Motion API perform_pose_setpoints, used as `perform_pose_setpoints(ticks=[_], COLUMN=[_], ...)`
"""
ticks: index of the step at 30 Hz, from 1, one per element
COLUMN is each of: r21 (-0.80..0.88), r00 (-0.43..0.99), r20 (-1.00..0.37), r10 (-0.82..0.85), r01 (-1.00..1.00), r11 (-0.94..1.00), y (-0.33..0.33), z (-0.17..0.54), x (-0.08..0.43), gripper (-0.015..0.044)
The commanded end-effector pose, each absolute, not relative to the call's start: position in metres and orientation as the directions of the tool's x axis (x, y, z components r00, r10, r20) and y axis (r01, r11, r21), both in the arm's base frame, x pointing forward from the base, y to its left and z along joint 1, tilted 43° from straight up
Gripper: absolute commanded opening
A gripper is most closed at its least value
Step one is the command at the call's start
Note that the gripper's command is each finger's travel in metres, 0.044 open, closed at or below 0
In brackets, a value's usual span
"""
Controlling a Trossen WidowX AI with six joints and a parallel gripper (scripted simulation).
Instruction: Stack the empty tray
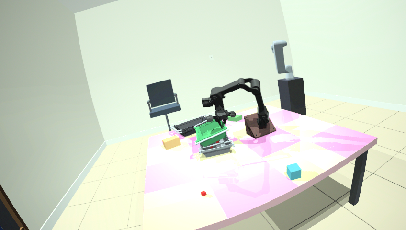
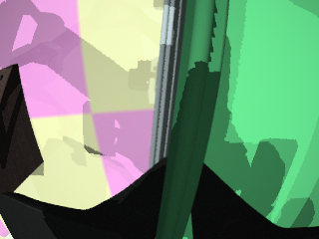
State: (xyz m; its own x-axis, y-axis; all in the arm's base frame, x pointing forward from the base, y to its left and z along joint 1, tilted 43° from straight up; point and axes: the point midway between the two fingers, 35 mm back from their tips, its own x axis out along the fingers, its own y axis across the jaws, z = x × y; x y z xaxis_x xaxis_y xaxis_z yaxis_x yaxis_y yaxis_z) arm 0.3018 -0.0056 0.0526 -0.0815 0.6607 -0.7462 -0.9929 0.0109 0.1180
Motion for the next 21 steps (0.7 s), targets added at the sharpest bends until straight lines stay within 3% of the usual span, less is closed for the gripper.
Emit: perform_pose_setpoints(ticks=[1, 21], r21=[0.126, 0.126], r00=[-0.098, -0.098], r20=[-0.742, -0.742], r10=[0.663, 0.663], r01=[-0.992, -0.992], r11=[-0.006, -0.006], y=[0.000, 0.008], z=[0.052, 0.047], x=[0.299, 0.295], gripper=[0.0000, 0.0000])
